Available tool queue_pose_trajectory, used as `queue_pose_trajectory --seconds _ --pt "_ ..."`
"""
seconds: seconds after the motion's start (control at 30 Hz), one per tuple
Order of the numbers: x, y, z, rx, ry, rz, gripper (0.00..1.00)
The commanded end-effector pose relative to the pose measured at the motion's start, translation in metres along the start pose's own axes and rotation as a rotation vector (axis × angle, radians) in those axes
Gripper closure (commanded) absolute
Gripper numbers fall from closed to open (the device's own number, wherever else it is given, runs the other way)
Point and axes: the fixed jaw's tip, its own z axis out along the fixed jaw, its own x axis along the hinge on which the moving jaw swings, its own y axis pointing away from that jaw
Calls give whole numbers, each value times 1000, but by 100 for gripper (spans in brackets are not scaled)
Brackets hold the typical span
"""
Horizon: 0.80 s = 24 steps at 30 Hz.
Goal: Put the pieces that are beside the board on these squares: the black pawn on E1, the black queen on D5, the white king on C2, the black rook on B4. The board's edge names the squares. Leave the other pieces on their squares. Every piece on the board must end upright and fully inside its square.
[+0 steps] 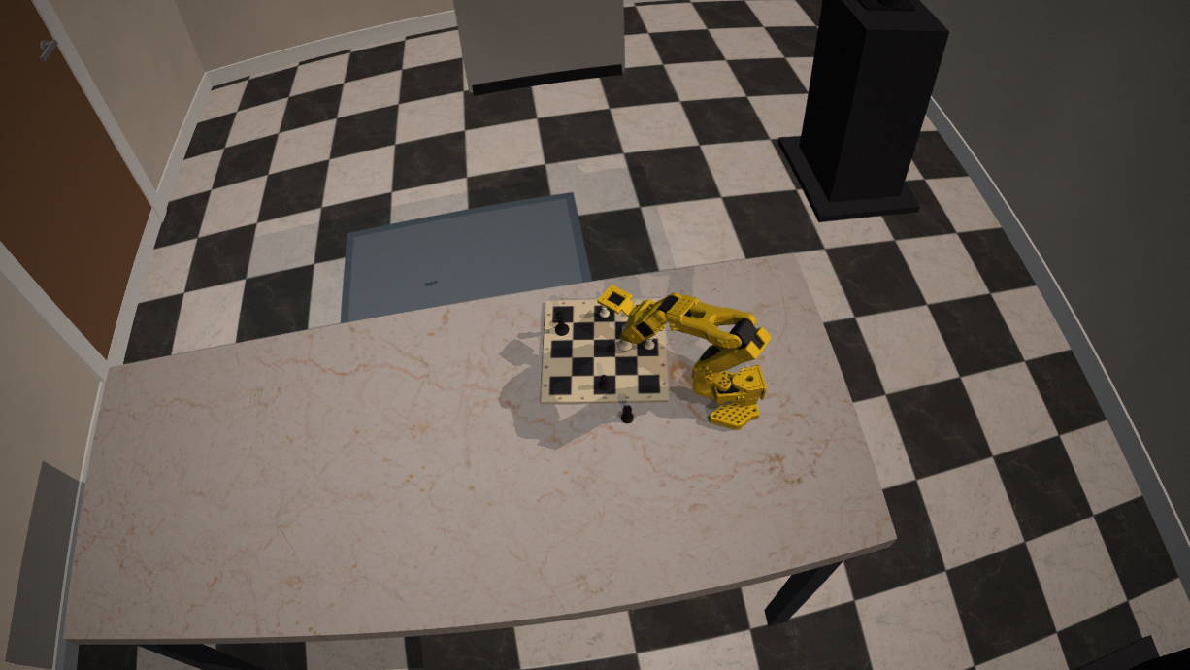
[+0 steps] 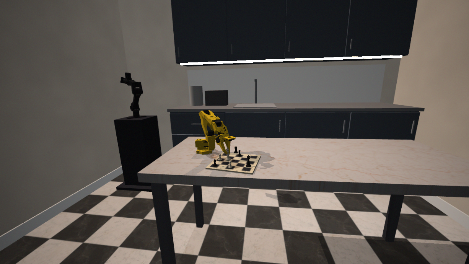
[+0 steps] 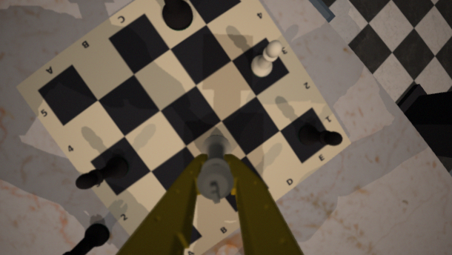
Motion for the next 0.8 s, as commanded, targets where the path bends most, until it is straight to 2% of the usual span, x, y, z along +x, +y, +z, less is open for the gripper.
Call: queue_pose_trajectory --seconds 0.0,0.13,0.77 --pt "5 1 3 -4 12 -3 100" --pt "10 2 5 -4 13 -4 100" --pt "9 1 5 -4 12 -3 100"
